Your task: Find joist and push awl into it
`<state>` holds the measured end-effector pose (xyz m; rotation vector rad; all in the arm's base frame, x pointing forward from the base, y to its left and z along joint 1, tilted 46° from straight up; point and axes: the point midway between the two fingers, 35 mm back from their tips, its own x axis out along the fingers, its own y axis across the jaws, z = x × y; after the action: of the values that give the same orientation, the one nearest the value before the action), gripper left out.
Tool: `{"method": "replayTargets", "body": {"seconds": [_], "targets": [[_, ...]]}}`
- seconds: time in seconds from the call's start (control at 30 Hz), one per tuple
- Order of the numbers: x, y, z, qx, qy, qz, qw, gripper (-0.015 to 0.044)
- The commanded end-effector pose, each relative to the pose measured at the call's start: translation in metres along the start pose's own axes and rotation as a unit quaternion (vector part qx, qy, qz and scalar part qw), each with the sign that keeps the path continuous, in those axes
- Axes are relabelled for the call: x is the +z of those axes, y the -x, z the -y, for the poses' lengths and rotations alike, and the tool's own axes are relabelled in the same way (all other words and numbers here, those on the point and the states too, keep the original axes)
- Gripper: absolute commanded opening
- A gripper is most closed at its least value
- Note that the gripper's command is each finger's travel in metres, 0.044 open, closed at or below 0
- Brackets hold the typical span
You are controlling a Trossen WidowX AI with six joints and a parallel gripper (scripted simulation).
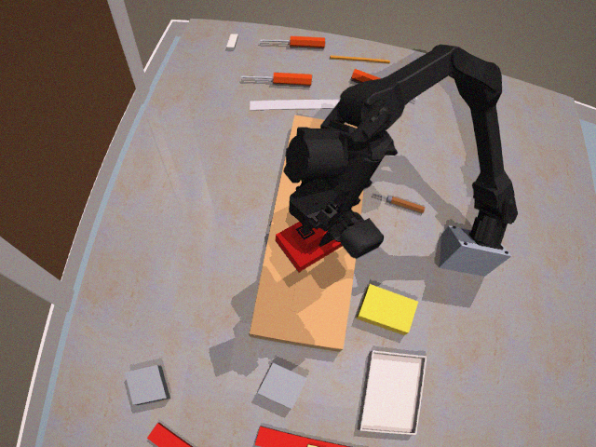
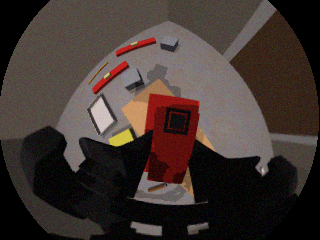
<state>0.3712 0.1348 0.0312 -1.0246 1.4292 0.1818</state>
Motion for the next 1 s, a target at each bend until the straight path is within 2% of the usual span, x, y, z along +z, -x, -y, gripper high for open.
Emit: {"method": "replayTargets", "body": {"seconds": [0.0, 0.47, 0.97], "targets": [[0.018, -0.008, -0.048, 0.023, 0.060, 0.004, 0.998, 0.0000], [0.028, -0.037, -0.188, 0.073, 0.226, -0.014, 0.971, 0.0000], [-0.013, -0.078, -0.316, 0.106, 0.379, -0.052, 0.918, 0.0000]]}}
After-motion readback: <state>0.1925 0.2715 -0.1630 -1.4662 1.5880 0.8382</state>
